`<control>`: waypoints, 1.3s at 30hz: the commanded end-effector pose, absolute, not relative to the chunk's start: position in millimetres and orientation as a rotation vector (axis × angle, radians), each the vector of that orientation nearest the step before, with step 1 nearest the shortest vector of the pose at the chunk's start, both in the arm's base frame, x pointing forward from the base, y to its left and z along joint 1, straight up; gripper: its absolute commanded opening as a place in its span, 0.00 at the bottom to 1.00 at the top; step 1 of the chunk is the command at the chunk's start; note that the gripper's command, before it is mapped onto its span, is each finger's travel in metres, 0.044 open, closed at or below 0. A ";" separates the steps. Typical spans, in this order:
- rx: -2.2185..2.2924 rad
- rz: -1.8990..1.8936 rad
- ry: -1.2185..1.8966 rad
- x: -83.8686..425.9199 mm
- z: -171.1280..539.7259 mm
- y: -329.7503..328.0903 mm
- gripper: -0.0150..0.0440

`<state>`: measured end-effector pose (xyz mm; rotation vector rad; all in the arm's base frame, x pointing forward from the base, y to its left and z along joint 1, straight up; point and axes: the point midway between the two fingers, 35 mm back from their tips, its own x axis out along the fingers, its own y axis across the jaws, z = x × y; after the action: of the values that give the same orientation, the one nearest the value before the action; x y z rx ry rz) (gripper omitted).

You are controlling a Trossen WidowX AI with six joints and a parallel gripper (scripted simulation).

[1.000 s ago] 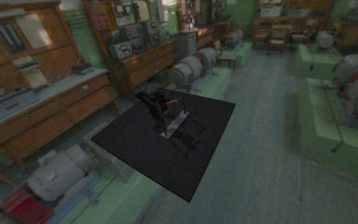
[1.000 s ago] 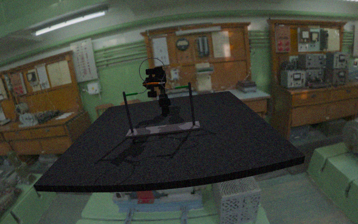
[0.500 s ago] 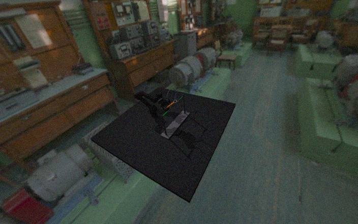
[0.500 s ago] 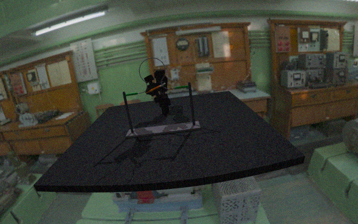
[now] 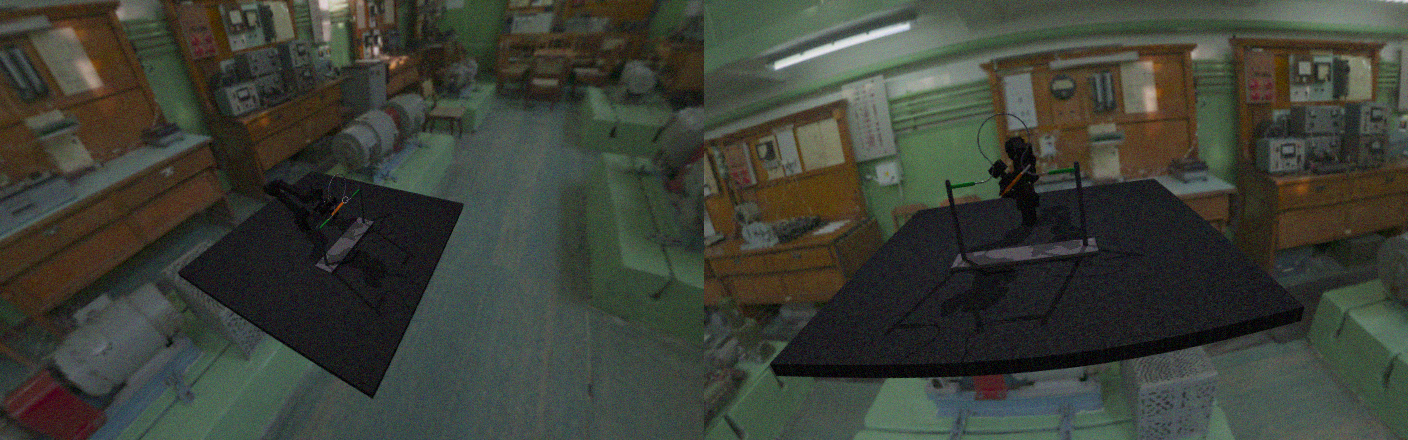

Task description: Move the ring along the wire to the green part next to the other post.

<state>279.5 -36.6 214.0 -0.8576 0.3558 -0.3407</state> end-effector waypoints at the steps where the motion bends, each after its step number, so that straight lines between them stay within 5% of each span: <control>1: -0.783 -0.307 0.353 282.9 201.0 -29.7 0.00; 39: -0.081 -0.150 0.414 284.9 159.6 72.0 0.00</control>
<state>283.7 65.1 159.0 -0.1150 0.4114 -0.1529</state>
